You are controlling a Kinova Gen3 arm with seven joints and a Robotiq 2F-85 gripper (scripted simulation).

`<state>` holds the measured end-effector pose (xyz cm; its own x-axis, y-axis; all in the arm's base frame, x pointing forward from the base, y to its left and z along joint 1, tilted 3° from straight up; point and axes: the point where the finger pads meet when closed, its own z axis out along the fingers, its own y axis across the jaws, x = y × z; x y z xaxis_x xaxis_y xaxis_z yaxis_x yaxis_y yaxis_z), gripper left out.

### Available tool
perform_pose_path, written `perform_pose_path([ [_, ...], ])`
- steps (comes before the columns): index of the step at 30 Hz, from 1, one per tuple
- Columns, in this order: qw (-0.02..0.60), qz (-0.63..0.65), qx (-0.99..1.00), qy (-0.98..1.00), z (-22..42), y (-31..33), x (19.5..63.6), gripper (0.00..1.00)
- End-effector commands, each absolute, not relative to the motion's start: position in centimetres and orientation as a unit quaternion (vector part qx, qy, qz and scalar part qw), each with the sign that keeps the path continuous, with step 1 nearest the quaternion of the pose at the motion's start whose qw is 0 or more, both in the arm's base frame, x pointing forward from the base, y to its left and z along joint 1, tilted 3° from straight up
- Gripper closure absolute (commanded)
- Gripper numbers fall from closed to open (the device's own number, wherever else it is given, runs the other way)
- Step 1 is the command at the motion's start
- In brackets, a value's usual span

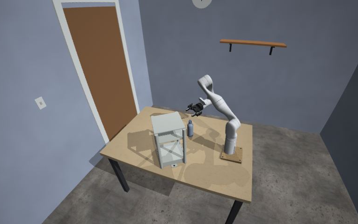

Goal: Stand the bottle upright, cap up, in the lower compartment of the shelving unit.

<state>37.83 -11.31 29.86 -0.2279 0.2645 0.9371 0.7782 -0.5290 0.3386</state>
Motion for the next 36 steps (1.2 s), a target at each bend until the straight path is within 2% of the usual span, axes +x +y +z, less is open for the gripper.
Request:
perform_pose_path([
  [1,0.215,-0.653,-0.609,-0.395,29.9,-12.1,37.8,0.19],
  [10,0.241,-0.657,-0.637,-0.324,29.7,-13.3,38.1,0.19],
  [36,0.254,-0.658,-0.648,-0.287,29.6,-14.0,38.2,0.19],
])
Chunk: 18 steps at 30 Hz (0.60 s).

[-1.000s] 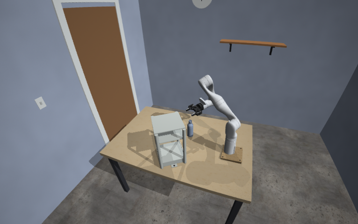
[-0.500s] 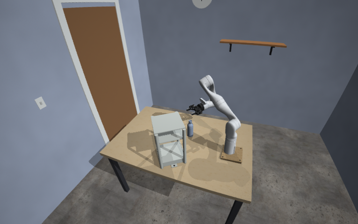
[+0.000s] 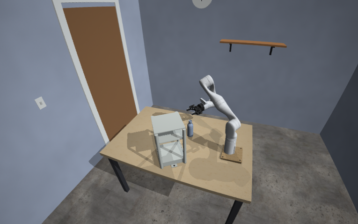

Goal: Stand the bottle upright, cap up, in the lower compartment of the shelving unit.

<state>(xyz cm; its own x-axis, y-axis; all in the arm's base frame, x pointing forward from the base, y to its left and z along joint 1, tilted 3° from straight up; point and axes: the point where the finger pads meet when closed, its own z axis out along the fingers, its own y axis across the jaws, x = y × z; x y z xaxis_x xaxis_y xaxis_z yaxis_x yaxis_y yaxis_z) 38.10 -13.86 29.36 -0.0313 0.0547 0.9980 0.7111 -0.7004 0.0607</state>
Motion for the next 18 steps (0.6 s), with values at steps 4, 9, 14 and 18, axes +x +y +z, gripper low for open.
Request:
perform_pose_path([
  [4,0.254,-0.658,-0.648,-0.287,29.53,-13.96,38.16,0.19],
  [9,0.254,-0.658,-0.648,-0.287,29.43,-13.96,38.16,0.19],
  [14,0.254,-0.658,-0.648,-0.287,29.24,-13.97,38.17,0.19],
  [18,0.254,-0.658,-0.648,-0.287,28.94,-13.98,38.18,0.19],
])
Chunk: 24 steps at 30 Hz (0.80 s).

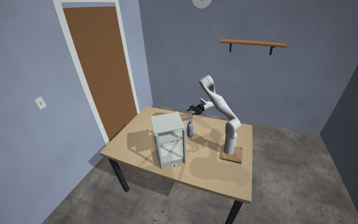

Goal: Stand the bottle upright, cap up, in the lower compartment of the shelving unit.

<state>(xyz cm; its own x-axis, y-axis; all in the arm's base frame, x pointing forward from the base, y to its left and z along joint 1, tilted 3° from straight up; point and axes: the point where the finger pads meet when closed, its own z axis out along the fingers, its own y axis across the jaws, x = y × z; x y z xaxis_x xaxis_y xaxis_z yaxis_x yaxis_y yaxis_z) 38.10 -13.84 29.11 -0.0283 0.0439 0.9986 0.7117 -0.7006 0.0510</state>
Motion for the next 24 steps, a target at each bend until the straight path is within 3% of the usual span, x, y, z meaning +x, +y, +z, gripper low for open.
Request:
perform_pose_path([
  [1,0.254,-0.658,-0.648,-0.287,28.8,-14.0,38.2,0.19],
  [24,0.254,-0.658,-0.648,-0.287,25.0,-14.1,38.3,0.19],
])
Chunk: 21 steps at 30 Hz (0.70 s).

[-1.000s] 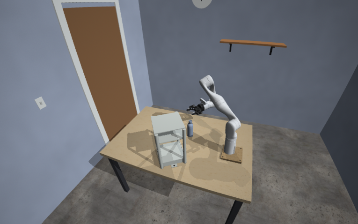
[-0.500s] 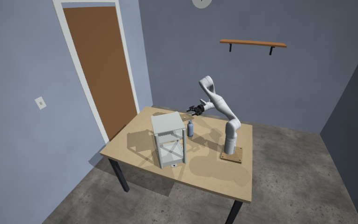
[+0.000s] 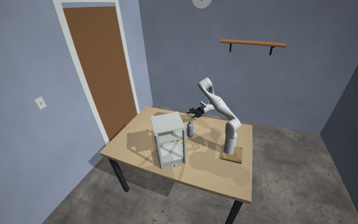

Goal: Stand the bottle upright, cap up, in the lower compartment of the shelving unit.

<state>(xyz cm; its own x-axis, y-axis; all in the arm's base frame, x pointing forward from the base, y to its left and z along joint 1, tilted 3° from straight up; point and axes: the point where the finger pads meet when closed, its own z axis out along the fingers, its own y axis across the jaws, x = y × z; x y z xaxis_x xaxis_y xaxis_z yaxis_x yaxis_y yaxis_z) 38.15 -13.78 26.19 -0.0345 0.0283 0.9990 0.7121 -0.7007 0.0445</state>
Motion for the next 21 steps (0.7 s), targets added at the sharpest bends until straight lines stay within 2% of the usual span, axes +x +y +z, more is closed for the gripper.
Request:
perform_pose_path([
  [1,0.254,-0.658,-0.648,-0.287,25.0,-14.1,38.3,0.19],
  [21,0.254,-0.659,-0.647,-0.287,20.1,-14.2,38.5,0.19],
])
